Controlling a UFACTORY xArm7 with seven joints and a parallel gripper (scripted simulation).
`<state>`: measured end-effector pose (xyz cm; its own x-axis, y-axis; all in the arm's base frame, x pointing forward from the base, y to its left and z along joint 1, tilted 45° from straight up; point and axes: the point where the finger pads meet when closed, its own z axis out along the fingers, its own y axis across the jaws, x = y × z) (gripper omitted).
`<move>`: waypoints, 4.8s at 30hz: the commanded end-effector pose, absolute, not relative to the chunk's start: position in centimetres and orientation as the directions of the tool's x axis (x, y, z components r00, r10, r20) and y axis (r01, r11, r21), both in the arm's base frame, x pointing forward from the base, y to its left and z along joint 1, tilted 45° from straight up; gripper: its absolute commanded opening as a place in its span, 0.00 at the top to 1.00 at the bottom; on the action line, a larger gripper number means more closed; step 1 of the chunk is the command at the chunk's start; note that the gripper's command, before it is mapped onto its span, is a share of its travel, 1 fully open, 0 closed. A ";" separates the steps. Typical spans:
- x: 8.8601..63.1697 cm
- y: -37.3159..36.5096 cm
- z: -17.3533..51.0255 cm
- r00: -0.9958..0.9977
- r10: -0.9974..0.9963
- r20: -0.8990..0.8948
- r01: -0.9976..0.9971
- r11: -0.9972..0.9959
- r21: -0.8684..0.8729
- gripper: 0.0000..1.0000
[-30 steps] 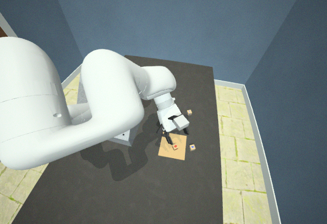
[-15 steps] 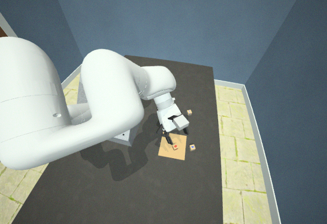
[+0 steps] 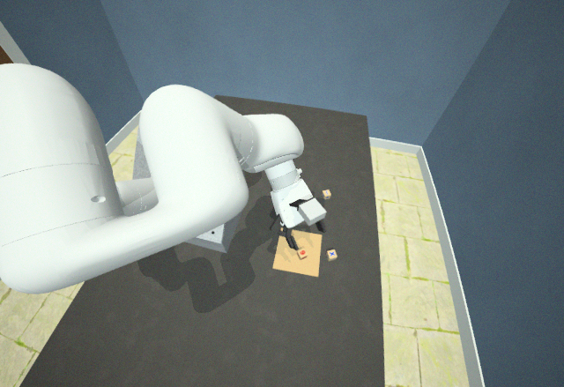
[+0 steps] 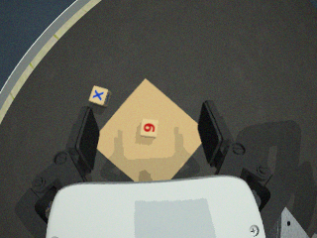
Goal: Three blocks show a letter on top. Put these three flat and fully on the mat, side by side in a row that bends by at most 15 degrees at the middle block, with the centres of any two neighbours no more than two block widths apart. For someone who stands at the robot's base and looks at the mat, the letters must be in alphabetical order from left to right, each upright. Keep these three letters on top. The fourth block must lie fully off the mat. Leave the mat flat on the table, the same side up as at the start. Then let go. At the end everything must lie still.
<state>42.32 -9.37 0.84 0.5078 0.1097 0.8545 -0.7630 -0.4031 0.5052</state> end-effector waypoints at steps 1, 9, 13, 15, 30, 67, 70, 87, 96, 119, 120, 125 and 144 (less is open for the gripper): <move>42.4 -9.2 0.9 0.506 0.109 0.856 -0.763 -0.406 0.503 0.00; 42.0 -9.6 0.8 0.529 0.055 0.847 -0.773 -0.381 0.508 0.00; 41.4 -10.0 0.6 0.558 -0.035 0.829 -0.785 -0.346 0.514 0.00; 41.2 -10.1 0.5 0.565 -0.063 0.823 -0.788 -0.337 0.515 0.00; 40.4 -10.1 0.3 0.582 -0.362 0.729 -0.813 -0.287 0.507 0.00; 42.2 -8.5 1.5 0.505 -0.649 0.570 -0.858 -0.302 0.416 0.00; 42.2 -8.6 1.5 0.507 -0.648 0.569 -0.856 -0.304 0.418 0.00; 42.2 -9.4 0.7 0.782 -0.493 0.381 -0.616 -0.514 0.597 0.00; 42.1 -9.8 0.4 0.866 -0.410 0.287 -0.490 -0.582 0.648 0.00; 42.0 -10.9 -0.8 0.995 -0.066 -0.074 0.005 -0.708 0.706 0.00; 42.0 -11.0 -0.8 0.995 -0.050 -0.089 0.027 -0.710 0.704 0.00; 41.9 -11.2 -1.1 0.986 0.027 -0.165 0.135 -0.711 0.690 0.00; 41.8 -12.0 -2.0 0.863 0.293 -0.411 0.495 -0.651 0.576 0.00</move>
<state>41.64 -11.99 -1.80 0.9089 0.2241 -0.3518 0.4054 -0.6726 0.6190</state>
